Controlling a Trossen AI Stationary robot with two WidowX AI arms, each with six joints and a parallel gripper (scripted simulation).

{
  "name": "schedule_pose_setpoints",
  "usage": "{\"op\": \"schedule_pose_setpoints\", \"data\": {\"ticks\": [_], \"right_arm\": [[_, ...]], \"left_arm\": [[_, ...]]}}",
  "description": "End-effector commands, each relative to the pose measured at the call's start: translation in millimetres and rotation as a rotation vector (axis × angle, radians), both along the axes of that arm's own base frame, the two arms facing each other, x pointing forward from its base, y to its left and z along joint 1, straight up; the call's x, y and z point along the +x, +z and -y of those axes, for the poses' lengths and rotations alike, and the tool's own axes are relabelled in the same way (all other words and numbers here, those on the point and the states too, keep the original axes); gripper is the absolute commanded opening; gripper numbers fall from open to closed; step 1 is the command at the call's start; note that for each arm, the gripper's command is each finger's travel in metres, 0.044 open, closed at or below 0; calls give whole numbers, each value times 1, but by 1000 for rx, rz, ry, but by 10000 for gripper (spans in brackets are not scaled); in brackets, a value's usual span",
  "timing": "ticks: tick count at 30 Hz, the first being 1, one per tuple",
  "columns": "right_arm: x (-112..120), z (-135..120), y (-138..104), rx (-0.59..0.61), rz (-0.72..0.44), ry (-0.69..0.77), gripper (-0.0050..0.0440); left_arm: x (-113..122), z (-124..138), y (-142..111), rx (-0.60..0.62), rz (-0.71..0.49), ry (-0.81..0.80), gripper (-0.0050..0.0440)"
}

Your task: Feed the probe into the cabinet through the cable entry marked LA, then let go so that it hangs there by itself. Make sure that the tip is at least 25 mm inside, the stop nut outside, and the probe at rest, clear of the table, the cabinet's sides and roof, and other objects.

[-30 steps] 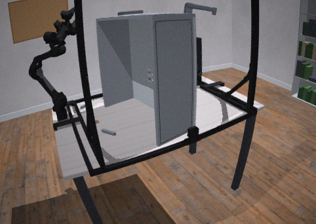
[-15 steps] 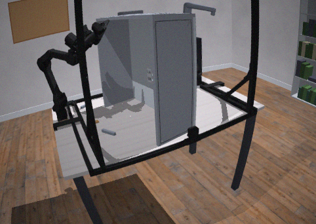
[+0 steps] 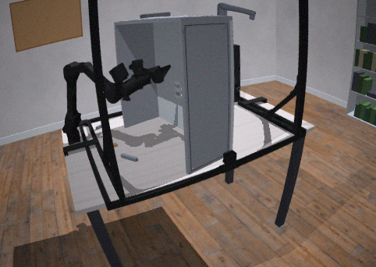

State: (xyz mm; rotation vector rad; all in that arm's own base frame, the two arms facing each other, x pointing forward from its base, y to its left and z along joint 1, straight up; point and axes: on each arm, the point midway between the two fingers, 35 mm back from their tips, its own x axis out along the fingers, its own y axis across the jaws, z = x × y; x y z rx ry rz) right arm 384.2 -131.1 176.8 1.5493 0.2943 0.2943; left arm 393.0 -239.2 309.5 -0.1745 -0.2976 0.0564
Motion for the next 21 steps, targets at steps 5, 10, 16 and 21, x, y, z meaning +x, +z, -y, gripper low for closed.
{"op": "schedule_pose_setpoints", "data": {"ticks": [5, 10, 16, 21], "right_arm": [[0, 0, 0, 1, 0, -3, 0], [0, 0, 0, 1, 0, -3, 0], [0, 0, 0, 1, 0, -3, 0], [0, 0, 0, 1, 0, -3, 0]], "left_arm": [[44, 13, -118, 132, -159, 49, 440], [52, 15, -182, 207, -248, 61, 440], [52, 15, -185, 211, -253, 61, 440], [52, 15, -185, 211, -253, 61, 440]]}}
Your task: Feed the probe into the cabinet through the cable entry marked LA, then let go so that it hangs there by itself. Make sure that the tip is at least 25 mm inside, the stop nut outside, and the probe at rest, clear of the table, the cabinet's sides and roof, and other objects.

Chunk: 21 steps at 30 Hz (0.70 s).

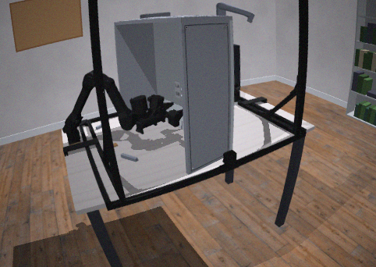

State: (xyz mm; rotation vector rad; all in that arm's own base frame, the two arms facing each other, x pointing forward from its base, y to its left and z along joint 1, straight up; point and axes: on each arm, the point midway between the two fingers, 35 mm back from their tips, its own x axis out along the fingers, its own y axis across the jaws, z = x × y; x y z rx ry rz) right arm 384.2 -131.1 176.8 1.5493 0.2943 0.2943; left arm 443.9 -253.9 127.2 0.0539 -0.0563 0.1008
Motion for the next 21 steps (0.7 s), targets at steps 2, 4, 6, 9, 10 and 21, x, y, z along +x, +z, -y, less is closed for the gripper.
{"op": "schedule_pose_setpoints", "data": {"ticks": [2, 4, 6, 9, 10, 21], "right_arm": [[0, 0, 0, 1, 0, -3, 0], [0, 0, 0, 1, 0, -3, 0], [0, 0, 0, 1, 0, -3, 0], [0, 0, 0, 1, 0, -3, 0], [0, 0, 0, 1, 0, -3, 0], [0, 0, 0, 1, 0, -3, 0]], "left_arm": [[1, 0, -3, -3, -1, 5, 440], [1, 0, -3, -3, -1, 5, 440], [4, 6, 0, 2, 23, 2, 440], [13, 32, 9, 22, 122, -5, 440], [13, 32, 9, 22, 122, -5, 440], [18, 57, 17, 40, 238, 3, 440]]}}
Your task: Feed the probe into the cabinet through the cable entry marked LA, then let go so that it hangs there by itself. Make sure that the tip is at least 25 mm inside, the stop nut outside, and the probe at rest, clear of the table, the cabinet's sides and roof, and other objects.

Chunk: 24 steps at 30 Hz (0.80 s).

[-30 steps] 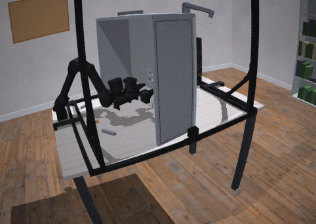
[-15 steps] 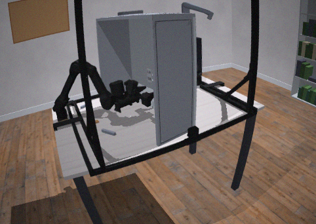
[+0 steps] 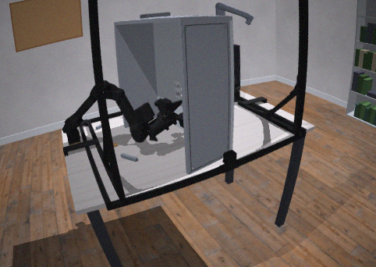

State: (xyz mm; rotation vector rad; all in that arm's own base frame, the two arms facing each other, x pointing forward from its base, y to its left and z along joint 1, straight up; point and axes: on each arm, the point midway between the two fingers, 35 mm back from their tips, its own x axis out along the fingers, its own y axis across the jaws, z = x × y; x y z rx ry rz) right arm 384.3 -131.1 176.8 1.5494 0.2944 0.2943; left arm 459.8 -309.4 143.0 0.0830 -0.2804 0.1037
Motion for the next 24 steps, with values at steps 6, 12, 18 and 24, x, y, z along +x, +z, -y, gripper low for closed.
{"op": "schedule_pose_setpoints", "data": {"ticks": [6, 12, 18, 24], "right_arm": [[0, 0, 0, 1, 0, -3, 0], [0, 0, 0, 1, 0, -3, 0], [0, 0, 0, 1, 0, -3, 0], [0, 0, 0, 1, 0, -3, 0]], "left_arm": [[1, -43, -3, -7, -71, -2, 440], [-13, -99, -14, -33, -186, 3, 440], [-20, -115, -19, -44, -223, 7, 440], [-17, -99, -11, -57, -266, -8, 440]]}}
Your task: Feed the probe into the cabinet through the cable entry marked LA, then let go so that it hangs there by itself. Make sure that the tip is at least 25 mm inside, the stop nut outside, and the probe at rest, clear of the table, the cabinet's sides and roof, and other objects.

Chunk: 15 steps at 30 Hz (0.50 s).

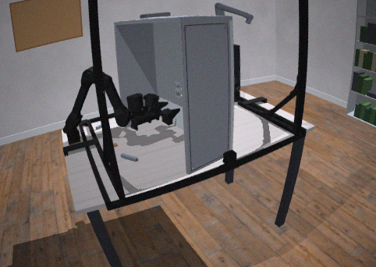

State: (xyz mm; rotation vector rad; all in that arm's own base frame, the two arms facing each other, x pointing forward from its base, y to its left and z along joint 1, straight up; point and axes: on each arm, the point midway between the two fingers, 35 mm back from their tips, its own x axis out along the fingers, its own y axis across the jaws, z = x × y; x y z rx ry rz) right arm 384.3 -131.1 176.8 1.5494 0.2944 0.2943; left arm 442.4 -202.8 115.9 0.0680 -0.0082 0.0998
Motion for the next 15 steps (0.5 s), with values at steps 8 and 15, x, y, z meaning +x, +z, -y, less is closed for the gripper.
{"op": "schedule_pose_setpoints", "data": {"ticks": [8, 15], "right_arm": [[0, 0, 0, 1, 0, -3, 0], [0, 0, 0, 1, 0, -3, 0]], "left_arm": [[-2, 50, 55, -101, -65, -38, 440], [-12, 70, 77, -114, -135, -47, 440]]}}
